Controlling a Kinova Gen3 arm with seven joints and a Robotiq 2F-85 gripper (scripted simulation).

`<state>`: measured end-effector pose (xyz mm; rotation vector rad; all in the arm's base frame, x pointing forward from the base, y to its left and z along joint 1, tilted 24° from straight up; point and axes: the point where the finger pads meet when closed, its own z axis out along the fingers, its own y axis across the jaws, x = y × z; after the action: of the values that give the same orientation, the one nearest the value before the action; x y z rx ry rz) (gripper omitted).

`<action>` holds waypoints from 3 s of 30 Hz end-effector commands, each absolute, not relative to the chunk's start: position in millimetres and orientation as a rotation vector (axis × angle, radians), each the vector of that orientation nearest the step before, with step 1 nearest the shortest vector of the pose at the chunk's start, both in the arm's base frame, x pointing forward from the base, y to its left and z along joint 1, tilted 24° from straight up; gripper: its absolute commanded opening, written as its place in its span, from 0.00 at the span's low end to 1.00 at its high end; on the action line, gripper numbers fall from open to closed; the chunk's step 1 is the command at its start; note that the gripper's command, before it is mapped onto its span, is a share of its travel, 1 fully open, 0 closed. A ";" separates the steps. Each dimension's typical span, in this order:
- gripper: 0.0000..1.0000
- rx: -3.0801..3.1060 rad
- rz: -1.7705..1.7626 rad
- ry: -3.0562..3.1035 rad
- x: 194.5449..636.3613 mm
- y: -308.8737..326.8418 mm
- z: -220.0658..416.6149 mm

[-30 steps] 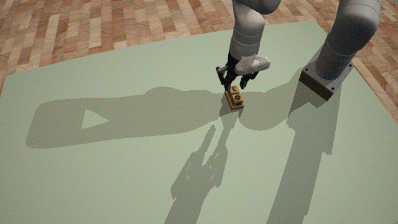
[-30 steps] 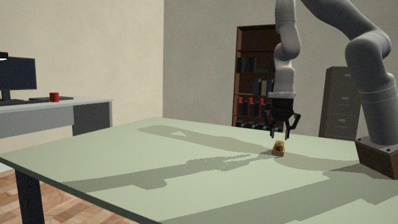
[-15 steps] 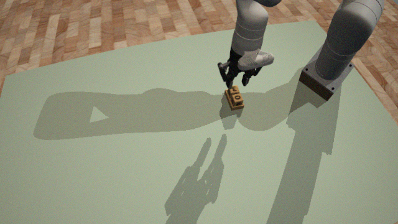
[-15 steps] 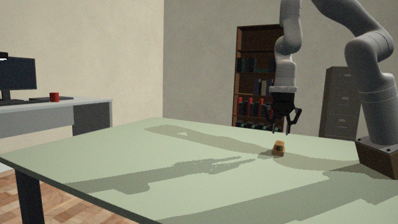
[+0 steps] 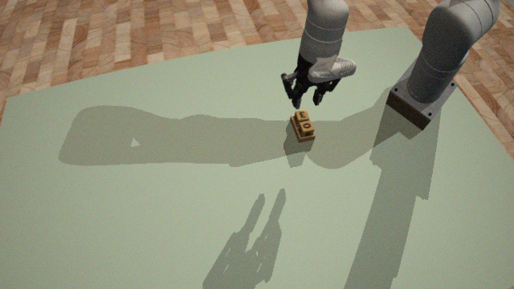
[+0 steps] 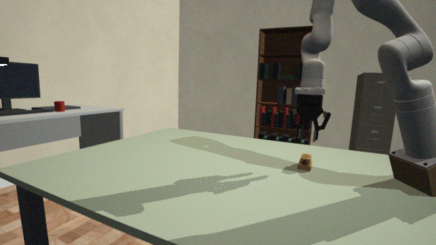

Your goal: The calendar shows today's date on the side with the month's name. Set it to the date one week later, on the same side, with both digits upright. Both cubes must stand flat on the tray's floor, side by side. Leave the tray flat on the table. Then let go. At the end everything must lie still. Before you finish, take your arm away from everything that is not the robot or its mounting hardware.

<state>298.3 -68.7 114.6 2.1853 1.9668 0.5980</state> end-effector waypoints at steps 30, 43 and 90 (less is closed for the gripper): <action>1.00 2.213 0.603 1.936 293.0 -82.7 130.4; 1.00 2.213 0.603 1.936 292.9 -82.7 130.4; 1.00 3.083 0.623 0.812 280.4 -58.1 121.1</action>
<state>280.6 -63.3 121.5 3.0172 0.9756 0.6416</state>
